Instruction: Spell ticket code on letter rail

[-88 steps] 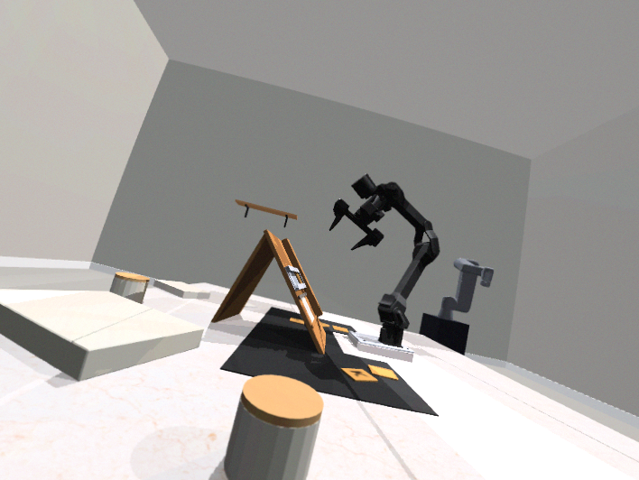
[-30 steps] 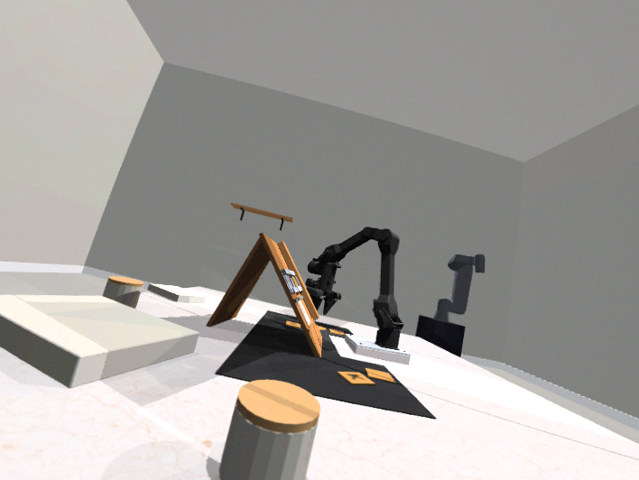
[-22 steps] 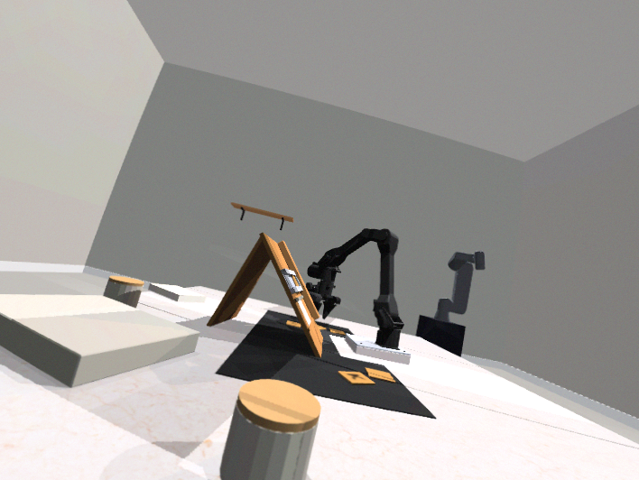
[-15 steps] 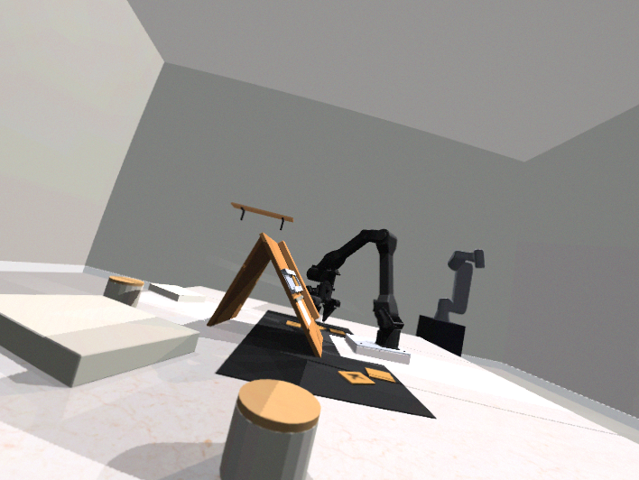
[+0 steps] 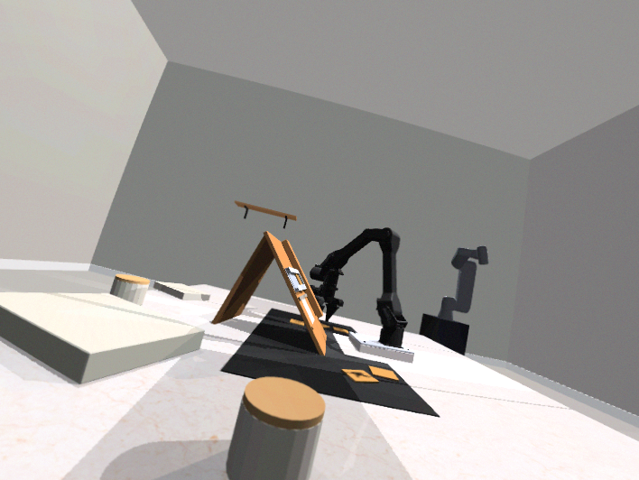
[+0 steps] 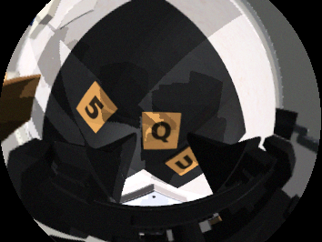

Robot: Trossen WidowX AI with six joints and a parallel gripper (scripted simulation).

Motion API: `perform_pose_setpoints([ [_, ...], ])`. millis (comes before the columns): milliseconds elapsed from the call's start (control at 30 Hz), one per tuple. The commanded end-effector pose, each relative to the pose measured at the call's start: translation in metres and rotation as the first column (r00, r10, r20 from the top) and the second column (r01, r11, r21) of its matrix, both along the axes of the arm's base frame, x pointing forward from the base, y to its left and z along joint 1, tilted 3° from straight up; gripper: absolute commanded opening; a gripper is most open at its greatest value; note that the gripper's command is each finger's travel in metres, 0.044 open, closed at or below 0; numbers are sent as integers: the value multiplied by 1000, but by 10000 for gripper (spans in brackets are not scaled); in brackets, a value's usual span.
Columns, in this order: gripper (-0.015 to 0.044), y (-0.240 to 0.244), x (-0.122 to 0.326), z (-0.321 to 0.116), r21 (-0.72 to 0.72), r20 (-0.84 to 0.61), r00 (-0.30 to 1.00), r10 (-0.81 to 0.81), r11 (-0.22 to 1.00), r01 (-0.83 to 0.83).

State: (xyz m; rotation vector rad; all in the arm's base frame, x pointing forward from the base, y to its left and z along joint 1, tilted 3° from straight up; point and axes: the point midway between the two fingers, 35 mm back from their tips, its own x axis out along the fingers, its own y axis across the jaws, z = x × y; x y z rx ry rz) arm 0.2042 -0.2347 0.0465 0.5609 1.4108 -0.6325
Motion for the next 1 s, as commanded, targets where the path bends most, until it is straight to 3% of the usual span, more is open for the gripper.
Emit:
perform_pose_setpoints([
  [0,340,1,0,-8,6,-1,1000,-4,1000,4],
  [967,340,0,1,-16,7,-1,1000,-4,1000,4],
])
